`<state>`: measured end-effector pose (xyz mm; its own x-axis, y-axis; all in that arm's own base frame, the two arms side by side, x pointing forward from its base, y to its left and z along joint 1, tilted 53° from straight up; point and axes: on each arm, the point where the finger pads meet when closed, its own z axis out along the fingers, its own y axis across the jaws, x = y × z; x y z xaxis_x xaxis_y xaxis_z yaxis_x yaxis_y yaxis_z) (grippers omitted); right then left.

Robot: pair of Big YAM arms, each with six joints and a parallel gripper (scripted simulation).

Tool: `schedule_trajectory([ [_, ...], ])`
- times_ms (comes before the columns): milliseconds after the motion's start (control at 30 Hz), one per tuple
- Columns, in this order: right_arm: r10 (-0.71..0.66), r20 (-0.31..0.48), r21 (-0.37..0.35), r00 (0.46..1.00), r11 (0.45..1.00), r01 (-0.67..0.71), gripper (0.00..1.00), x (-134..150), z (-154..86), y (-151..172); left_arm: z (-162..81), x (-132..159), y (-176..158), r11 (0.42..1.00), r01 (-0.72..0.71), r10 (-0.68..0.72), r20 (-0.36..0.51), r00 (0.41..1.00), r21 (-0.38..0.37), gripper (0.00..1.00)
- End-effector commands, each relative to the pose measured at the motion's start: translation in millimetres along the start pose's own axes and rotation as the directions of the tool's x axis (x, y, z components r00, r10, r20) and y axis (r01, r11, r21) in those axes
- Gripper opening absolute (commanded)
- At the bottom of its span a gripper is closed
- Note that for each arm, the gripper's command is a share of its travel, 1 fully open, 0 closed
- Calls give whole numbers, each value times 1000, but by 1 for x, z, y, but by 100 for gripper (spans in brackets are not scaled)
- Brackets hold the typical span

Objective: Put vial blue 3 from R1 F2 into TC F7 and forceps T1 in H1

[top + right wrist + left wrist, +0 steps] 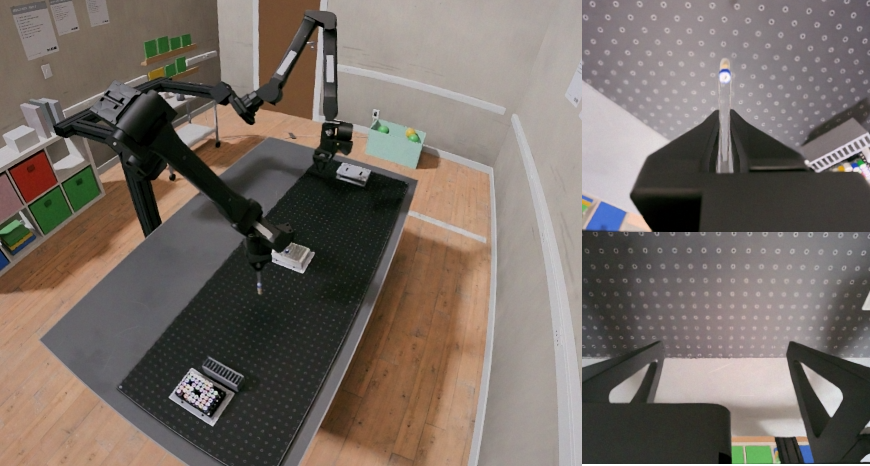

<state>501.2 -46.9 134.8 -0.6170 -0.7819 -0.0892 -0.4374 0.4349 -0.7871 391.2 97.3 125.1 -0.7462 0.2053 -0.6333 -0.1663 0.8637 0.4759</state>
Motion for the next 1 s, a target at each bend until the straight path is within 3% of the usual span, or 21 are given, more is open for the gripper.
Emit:
schedule_trajectory([
  [0,15,-9,-3,1000,1000,-15,9,-1,5,6,-1,-4,1,1000,-1,1,13,1000,-3,100],
  [967,4,2,-6,1000,1000,-4,9,-33,2,46,-1,-4,1,1000,-1,1,13,1000,-3,100],
])
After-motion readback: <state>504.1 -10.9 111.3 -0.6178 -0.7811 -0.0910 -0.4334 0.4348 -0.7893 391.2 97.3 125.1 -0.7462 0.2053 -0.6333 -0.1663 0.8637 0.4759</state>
